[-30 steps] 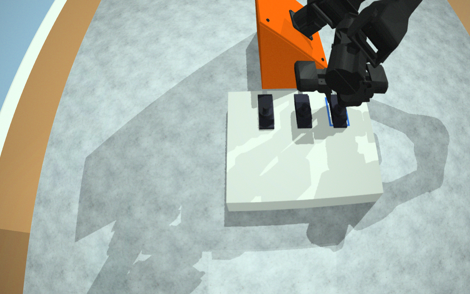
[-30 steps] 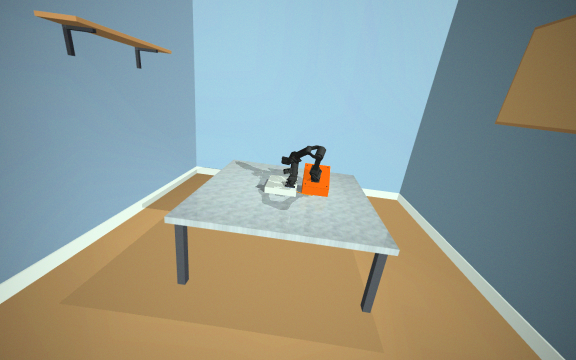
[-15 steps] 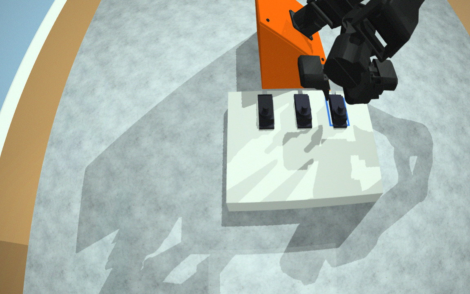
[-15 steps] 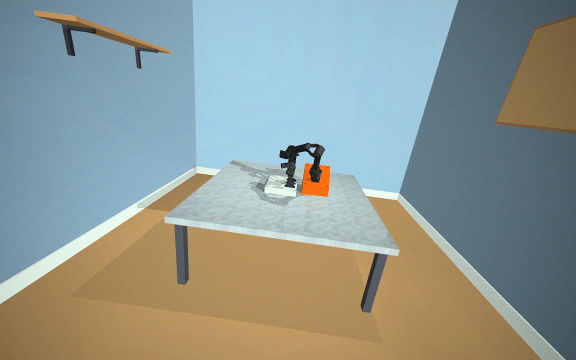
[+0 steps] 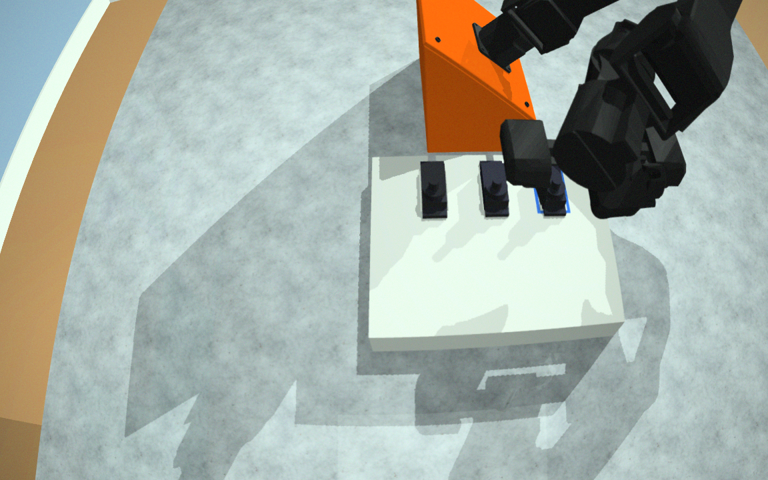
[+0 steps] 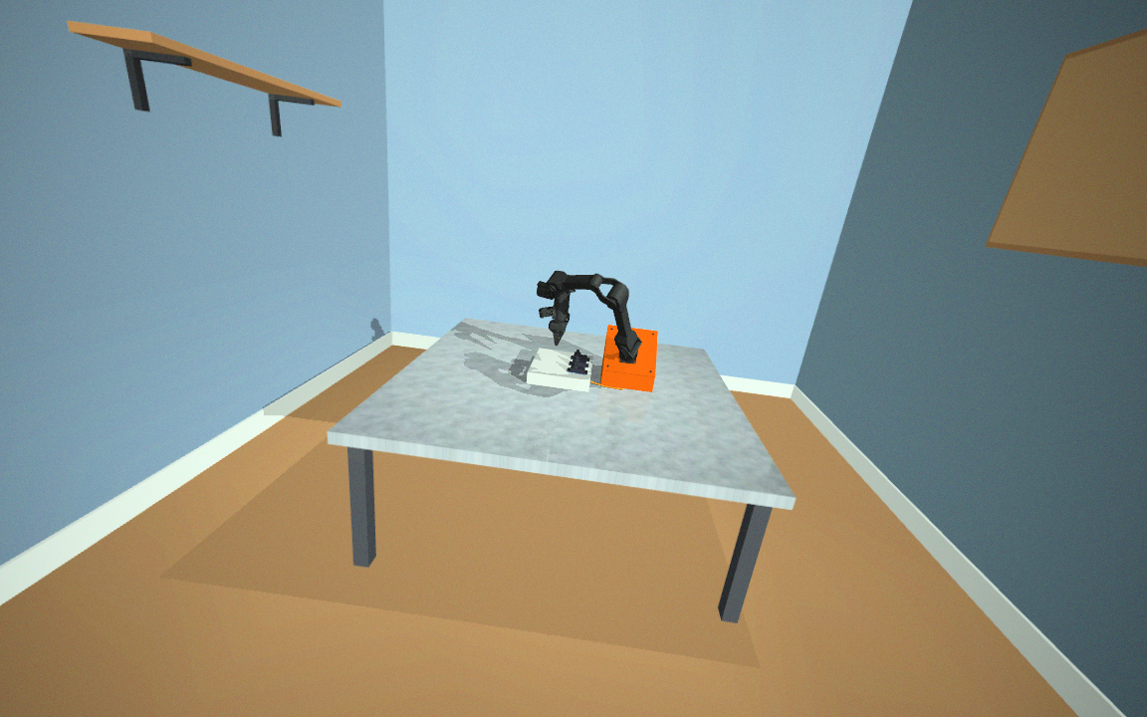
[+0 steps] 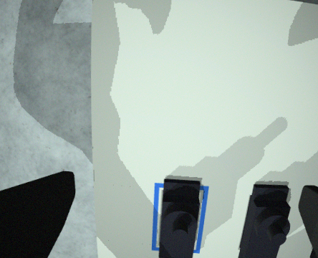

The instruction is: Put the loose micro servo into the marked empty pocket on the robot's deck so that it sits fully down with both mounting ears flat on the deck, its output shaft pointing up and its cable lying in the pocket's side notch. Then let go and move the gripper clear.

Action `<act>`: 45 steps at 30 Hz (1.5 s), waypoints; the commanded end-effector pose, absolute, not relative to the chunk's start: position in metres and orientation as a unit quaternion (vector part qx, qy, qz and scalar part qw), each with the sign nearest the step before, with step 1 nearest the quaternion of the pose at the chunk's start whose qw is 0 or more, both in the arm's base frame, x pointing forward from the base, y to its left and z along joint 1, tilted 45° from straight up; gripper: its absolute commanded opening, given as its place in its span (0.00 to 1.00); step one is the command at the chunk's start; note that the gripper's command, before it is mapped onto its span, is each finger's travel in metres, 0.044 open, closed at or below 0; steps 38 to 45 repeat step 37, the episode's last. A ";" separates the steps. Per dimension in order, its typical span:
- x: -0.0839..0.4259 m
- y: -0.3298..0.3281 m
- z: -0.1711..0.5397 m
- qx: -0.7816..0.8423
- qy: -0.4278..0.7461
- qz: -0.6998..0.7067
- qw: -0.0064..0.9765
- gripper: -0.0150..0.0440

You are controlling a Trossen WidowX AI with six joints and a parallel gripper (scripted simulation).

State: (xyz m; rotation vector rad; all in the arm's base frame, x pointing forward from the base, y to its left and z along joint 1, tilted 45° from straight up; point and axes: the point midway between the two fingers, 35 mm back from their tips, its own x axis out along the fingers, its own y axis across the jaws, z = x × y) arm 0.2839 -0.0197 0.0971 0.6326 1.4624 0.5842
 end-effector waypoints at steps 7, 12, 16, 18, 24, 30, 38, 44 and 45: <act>0.278 -0.046 0.125 0.279 0.642 0.257 0.666 1.00; 0.278 -0.046 0.125 0.279 0.642 0.257 0.666 1.00; 0.278 -0.046 0.125 0.279 0.642 0.257 0.666 1.00; 0.278 -0.046 0.125 0.279 0.642 0.257 0.666 1.00; 0.278 -0.046 0.125 0.279 0.642 0.257 0.666 1.00; 0.278 -0.046 0.125 0.279 0.642 0.257 0.666 1.00; 0.278 -0.046 0.125 0.279 0.642 0.257 0.666 1.00; 0.278 -0.046 0.125 0.279 0.642 0.257 0.666 1.00; 0.278 -0.046 0.125 0.279 0.642 0.257 0.666 1.00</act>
